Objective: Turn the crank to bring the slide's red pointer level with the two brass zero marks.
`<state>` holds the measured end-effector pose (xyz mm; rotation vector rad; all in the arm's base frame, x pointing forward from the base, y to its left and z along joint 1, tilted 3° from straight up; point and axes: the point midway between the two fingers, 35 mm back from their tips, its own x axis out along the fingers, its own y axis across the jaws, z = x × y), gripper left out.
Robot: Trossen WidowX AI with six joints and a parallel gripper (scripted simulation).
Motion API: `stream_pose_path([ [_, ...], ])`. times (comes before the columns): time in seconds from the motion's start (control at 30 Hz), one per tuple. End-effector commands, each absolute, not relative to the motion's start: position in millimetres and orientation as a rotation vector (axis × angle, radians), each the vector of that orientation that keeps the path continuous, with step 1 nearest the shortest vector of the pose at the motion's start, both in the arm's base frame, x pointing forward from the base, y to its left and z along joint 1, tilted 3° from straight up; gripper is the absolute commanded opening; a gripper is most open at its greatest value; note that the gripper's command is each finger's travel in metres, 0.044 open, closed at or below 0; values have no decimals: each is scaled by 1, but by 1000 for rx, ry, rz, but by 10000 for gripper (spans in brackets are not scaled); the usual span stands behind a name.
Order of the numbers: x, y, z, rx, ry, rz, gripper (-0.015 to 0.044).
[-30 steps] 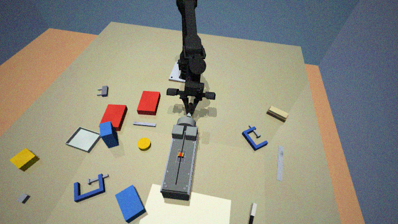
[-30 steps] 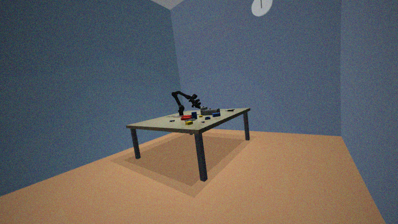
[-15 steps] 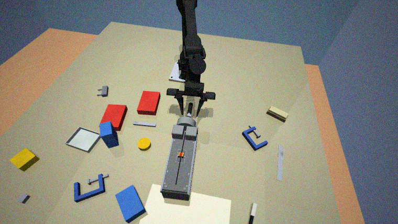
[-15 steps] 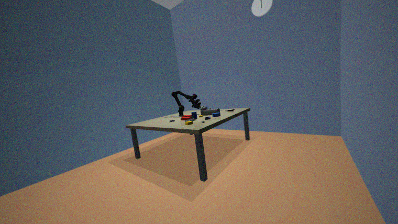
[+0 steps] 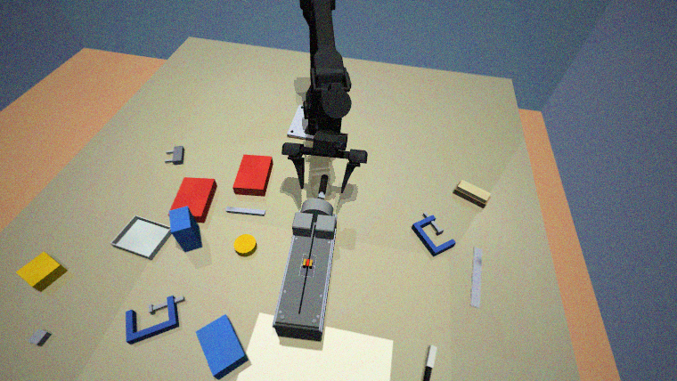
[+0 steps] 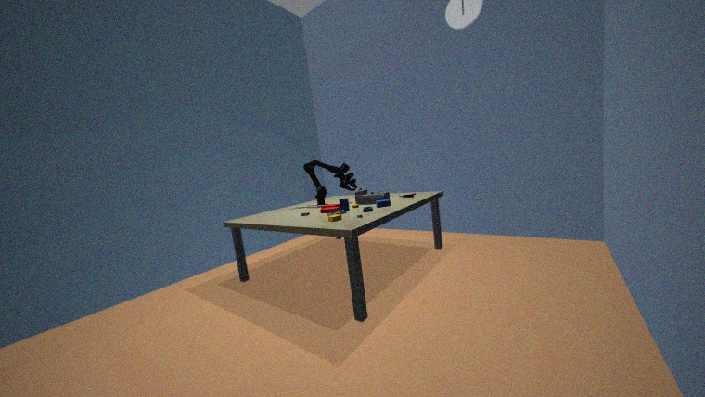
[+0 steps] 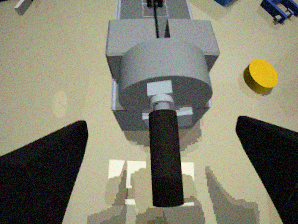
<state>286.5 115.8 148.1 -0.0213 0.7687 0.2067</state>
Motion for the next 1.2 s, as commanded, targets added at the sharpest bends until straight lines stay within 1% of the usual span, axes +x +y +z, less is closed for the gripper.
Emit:
stream_pose_path([
  [0.0,285,115,168,-18,755,216,440],
  [0.17,285,115,178,-18,755,215,440],
  [0.43,285,112,218,-19,760,209,440],
  [0.53,289,113,219,-20,761,213,440],
  [1.17,399,119,234,-62,759,340,440],
])
